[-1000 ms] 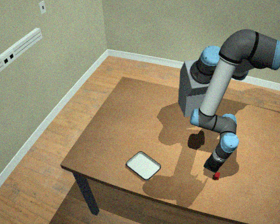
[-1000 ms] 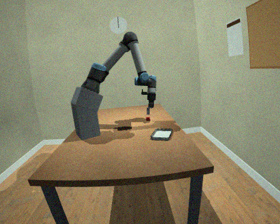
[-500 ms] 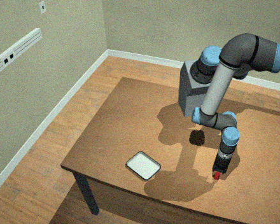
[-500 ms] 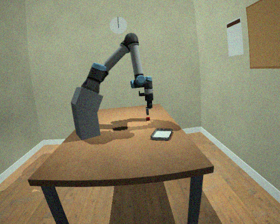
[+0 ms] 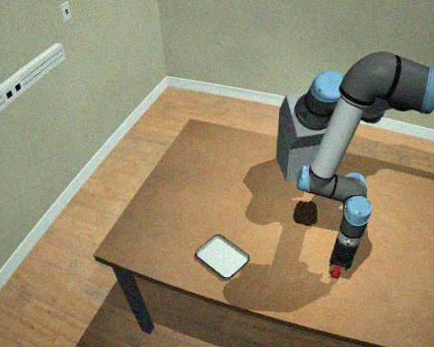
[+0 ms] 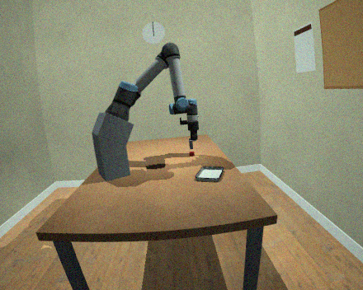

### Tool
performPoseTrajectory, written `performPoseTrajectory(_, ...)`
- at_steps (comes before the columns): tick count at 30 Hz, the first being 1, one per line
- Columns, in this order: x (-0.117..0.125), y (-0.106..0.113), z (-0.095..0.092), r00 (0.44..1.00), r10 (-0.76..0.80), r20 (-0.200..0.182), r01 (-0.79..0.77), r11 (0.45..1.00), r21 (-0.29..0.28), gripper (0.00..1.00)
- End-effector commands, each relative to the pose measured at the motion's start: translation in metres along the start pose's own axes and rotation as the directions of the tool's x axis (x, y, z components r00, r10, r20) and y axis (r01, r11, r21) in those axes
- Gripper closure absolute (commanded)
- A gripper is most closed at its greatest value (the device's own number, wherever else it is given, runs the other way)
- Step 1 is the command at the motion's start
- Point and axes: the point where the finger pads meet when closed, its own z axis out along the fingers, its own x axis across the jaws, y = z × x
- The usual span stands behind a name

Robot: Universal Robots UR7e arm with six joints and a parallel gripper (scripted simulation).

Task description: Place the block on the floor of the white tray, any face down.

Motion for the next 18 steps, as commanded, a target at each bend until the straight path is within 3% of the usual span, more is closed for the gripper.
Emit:
performPoseTrajectory(1, 0.0002, 0.0005, -0.0004, 1.000, 0.000, 0.000, 0.000, 1.000, -0.002, 0.11)
performPoseTrajectory(18, 0.0002, 0.0005, 0.0015, 1.000, 0.000, 0.000, 0.000, 1.000, -0.002, 0.11)
